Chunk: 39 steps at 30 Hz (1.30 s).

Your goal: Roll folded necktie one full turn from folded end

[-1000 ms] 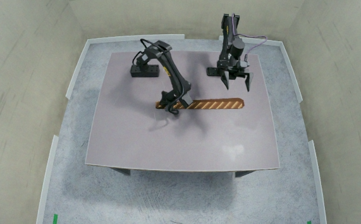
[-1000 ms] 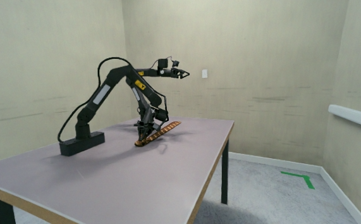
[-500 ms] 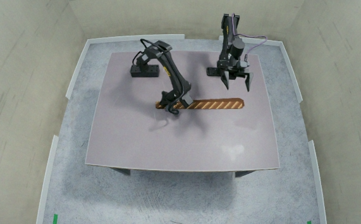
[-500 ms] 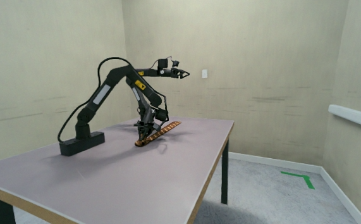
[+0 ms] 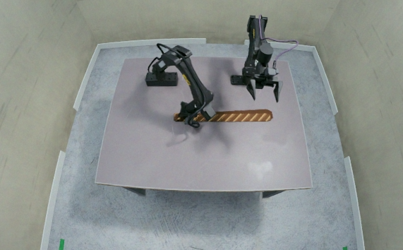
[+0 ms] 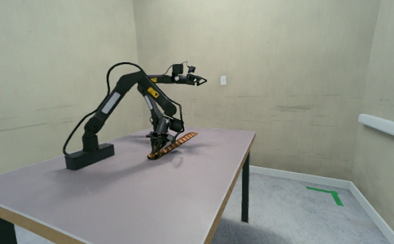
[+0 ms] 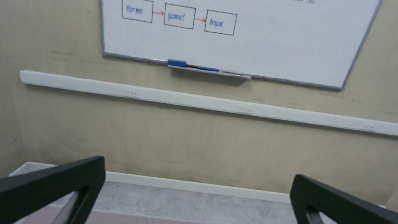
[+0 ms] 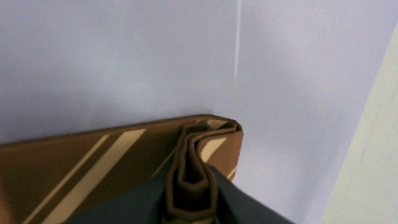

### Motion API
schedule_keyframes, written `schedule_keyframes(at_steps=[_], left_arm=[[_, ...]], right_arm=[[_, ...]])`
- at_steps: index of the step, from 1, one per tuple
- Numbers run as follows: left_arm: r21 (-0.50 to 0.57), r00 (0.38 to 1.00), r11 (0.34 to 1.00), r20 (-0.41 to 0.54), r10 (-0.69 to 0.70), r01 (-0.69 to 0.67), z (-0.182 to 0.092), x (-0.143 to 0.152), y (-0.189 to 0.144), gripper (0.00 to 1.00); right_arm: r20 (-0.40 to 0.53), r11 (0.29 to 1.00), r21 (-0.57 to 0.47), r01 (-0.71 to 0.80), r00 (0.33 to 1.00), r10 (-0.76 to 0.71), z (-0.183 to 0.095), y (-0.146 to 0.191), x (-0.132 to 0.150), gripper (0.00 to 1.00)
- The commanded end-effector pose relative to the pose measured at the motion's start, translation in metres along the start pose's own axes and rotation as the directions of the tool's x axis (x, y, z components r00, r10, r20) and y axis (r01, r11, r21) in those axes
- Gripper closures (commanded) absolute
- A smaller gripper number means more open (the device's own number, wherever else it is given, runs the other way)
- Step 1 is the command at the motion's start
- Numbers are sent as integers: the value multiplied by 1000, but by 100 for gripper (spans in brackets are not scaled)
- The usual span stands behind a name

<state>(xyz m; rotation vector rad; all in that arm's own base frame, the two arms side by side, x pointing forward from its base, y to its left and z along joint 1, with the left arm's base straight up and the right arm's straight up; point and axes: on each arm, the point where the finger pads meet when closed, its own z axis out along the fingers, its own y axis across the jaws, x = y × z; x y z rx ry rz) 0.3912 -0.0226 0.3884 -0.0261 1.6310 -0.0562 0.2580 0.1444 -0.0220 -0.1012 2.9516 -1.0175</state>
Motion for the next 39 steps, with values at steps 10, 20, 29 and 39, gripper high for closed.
schedule_keyframes(at_steps=[10,20,29,39], left_arm=[[2,997,1000,80,-11,11,0,-30,1,0],[2,997,1000,80,-11,11,0,-30,1,0],[2,997,1000,80,-11,11,0,-30,1,0],[2,997,1000,80,-11,11,0,-30,1,0]], right_arm=[[21,999,-28,-34,999,34,-8,9,-7,83],[15,999,-28,-40,999,41,-8,9,-7,83],[12,999,-29,-45,999,45,-8,9,-7,83],[8,998,-29,-49,999,50,-8,9,-7,83]])
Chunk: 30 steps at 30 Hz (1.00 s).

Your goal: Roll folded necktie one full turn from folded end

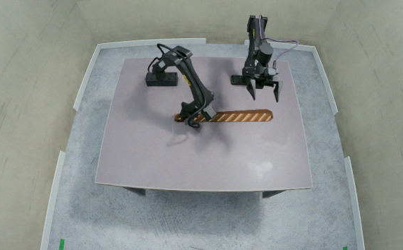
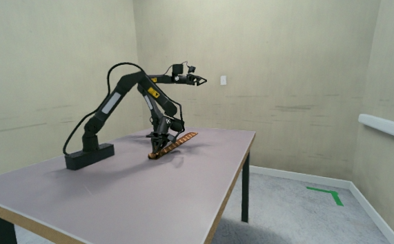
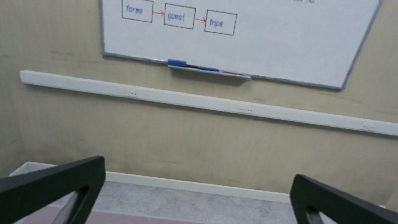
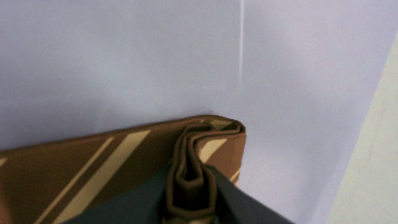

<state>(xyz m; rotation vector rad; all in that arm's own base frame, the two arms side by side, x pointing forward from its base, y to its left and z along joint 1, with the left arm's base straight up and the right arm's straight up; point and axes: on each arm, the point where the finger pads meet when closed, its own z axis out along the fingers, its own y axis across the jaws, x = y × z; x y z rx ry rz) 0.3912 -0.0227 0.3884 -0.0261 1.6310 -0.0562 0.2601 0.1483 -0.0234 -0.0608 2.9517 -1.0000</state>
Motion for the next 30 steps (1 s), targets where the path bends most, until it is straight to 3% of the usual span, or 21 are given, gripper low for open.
schedule_keyframes(at_steps=[1,22,30], left_arm=[[2,997,1000,80,-11,11,0,-30,1,0],[2,997,1000,80,-11,11,0,-30,1,0],[2,997,1000,80,-11,11,0,-30,1,0]], right_arm=[[10,1000,-18,-23,1000,23,-7,5,-5,83],[9,1000,-18,-24,1000,24,-9,3,-5,72],[9,996,-84,-23,1000,24,-22,3,-5,72]])
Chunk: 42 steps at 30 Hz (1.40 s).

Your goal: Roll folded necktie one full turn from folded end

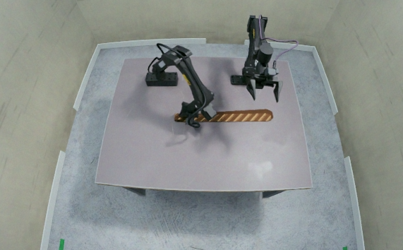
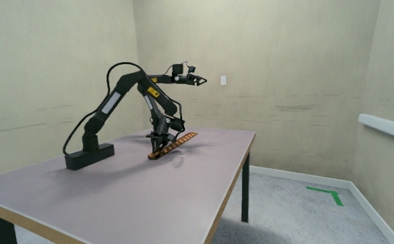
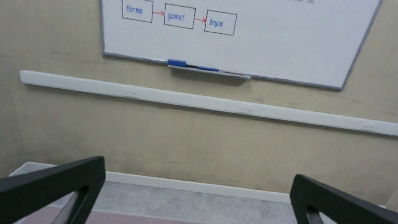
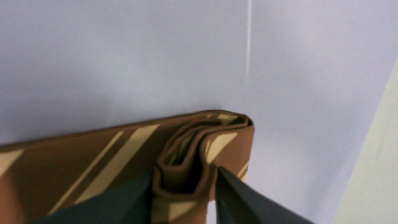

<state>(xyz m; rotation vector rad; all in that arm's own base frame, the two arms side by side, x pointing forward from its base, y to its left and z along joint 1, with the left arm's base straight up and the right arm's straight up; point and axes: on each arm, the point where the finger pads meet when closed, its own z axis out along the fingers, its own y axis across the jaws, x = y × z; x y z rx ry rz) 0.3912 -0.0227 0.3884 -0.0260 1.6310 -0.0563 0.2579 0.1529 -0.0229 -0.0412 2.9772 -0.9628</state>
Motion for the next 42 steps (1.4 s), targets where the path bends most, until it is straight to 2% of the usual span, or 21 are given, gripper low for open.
schedule_keyframes(at_steps=[1,24,42], left_arm=[[2,997,1000,80,-11,11,0,-30,1,0],[2,997,1000,80,-11,11,0,-30,1,0],[2,997,1000,80,-11,11,0,-30,1,0]], right_arm=[[25,998,-64,-14,1000,15,-20,1,-6,72],[48,972,-232,26,999,-15,-54,2,-5,72],[48,972,-232,26,999,-15,-54,2,-5,72]])
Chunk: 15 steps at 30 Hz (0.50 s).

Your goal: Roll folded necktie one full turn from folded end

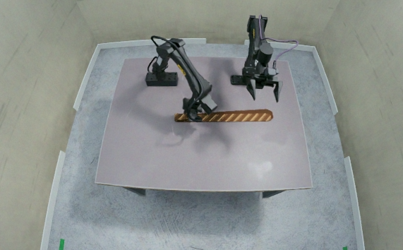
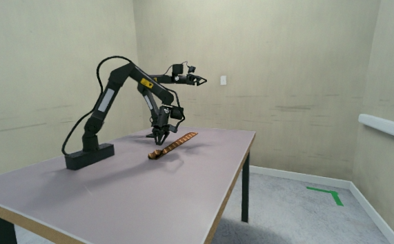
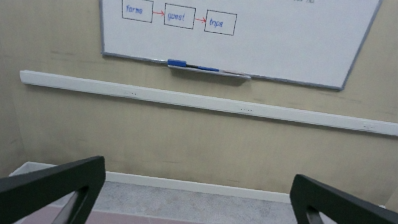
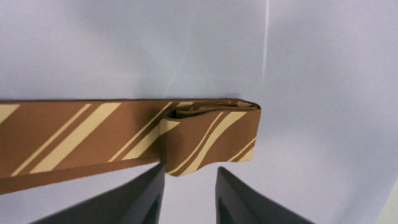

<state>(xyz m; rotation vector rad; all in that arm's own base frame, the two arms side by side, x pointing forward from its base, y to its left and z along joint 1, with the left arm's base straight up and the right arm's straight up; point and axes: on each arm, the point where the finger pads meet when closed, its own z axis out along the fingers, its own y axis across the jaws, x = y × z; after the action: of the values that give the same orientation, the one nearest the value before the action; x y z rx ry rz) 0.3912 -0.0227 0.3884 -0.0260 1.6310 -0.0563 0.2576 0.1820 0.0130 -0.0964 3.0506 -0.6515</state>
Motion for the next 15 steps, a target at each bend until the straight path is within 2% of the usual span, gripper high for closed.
schedule_keyframes(at_steps=[1,15], left_arm=[[2,997,1000,80,-11,11,0,-30,1,0],[2,997,1000,80,-11,11,0,-30,1,0]], right_arm=[[26,1000,-29,-6,1000,6,-8,1,-5,72],[26,965,-262,1,1000,6,-33,-11,-5,43]])
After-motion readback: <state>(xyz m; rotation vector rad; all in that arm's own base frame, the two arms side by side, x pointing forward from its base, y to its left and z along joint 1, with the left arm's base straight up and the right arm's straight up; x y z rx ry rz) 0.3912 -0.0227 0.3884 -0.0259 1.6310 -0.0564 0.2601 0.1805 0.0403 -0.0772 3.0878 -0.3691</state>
